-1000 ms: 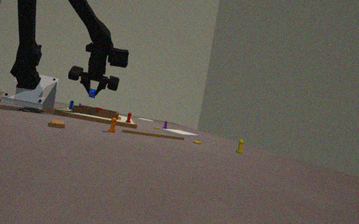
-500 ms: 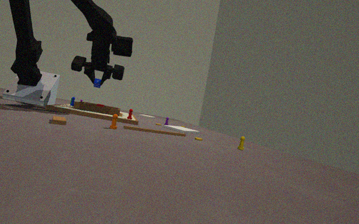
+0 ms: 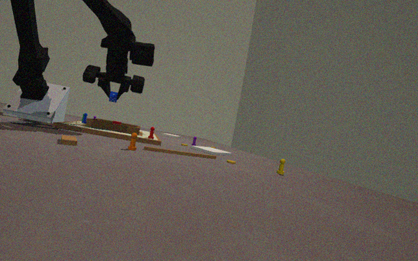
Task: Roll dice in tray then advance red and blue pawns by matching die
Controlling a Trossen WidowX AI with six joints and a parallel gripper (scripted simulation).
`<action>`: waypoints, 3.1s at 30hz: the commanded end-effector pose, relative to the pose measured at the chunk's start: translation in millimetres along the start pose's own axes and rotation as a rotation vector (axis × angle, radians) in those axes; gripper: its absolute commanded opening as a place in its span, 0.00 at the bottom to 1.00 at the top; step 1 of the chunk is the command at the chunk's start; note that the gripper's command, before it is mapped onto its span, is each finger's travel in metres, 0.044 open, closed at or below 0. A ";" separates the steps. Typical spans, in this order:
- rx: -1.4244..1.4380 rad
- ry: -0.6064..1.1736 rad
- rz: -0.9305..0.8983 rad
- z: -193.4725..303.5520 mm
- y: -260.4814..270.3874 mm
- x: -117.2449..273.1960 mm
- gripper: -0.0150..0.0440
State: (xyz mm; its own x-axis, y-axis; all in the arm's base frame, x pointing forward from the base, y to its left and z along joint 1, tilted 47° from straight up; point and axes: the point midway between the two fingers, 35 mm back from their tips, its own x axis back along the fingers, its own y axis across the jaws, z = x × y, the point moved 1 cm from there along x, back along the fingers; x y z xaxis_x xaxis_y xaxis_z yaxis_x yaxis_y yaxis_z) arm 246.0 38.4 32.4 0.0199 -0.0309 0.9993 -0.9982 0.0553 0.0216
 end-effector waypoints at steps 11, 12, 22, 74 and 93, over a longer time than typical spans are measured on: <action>0.002 0.009 -0.013 -30.3 0.1 25.0 1.00; -0.007 0.049 -0.029 -29.6 1.0 21.3 1.00; 0.011 0.832 -0.001 -25.8 1.9 -19.0 1.00; -0.982 0.770 0.453 133.0 -140.7 51.3 0.59; -0.982 0.771 0.453 142.3 -140.2 43.5 0.28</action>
State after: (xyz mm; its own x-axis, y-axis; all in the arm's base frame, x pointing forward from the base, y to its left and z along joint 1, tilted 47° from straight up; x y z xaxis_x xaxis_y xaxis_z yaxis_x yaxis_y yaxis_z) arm 378.8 -112.1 68.9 0.0501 0.7317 0.6798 -0.4728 0.6169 -0.6292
